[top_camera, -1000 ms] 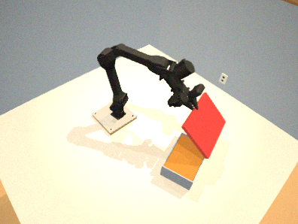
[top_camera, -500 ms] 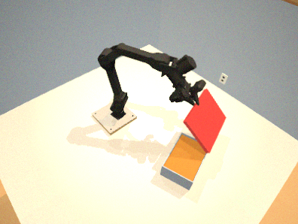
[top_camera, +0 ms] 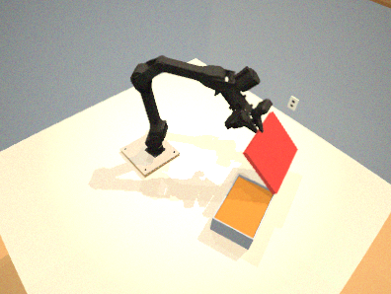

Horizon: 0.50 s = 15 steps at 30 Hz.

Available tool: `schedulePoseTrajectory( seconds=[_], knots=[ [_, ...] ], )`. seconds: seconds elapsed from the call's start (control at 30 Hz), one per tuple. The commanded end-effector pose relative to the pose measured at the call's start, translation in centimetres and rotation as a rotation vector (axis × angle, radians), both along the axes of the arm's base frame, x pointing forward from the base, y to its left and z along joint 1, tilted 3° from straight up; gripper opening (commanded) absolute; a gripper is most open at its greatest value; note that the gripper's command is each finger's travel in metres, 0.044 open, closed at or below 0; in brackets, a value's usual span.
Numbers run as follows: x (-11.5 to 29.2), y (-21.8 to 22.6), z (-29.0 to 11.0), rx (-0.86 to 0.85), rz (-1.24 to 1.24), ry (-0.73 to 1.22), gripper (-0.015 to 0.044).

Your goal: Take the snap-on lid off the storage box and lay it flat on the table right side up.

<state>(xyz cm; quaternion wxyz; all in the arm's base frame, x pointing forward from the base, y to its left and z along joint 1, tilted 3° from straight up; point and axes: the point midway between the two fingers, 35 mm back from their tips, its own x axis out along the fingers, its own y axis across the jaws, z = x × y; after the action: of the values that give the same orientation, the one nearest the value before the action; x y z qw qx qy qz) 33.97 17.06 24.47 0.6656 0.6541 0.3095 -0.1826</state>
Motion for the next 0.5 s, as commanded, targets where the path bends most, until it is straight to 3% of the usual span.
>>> schedulePoseTrajectory(
  seconds=[0.0, 0.47],
  knots=[
    [0.0, 0.8, 0.6, 0.009, -0.006, -0.014, 0.0000],
    [-0.9, 3.4, 0.8, 0.012, -0.006, -0.014, 0.0000]
  ],
)
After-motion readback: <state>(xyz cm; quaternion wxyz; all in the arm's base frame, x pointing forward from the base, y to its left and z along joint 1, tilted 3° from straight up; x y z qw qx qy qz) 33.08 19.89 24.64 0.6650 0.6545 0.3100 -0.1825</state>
